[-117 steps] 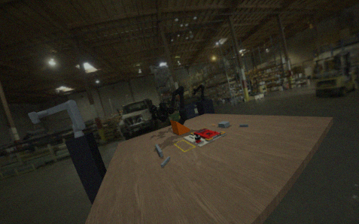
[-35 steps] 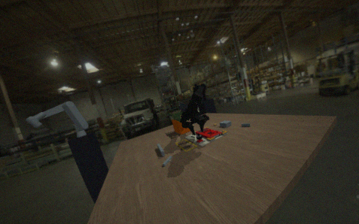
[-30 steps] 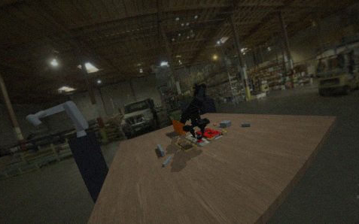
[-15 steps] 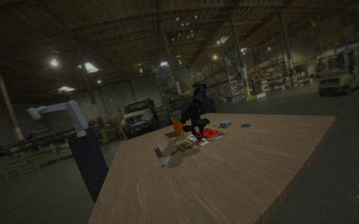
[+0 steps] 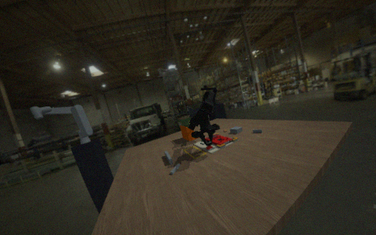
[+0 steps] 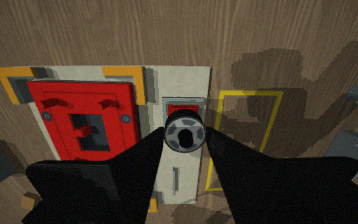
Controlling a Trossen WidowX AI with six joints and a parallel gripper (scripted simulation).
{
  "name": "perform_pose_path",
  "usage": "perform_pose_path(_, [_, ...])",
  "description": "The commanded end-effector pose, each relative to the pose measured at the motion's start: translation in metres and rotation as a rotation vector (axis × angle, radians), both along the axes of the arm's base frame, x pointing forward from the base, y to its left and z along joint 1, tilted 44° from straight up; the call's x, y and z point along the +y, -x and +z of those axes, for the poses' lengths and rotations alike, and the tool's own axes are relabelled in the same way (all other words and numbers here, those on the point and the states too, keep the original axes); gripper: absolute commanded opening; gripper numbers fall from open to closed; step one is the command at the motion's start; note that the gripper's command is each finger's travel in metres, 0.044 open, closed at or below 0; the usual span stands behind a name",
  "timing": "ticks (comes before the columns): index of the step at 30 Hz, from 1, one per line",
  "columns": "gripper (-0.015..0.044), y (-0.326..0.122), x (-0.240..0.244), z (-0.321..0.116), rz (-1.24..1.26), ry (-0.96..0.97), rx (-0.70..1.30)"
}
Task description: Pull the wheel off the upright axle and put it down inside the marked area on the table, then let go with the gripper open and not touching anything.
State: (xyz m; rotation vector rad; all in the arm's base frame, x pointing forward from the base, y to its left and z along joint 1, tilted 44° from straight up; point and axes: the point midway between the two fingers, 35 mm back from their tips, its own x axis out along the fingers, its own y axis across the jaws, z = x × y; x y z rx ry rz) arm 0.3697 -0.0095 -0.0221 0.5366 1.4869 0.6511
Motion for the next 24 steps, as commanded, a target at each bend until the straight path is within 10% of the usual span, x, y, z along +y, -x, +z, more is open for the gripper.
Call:
perform_pose_path(1, [0.0000,0.0002,-0.0011,0.0011,0.005,0.001,-0.002])
perform_pose_path(24, [0.0000,-0.0003,-0.0065,0.0064,0.003,0.001,-0.002])
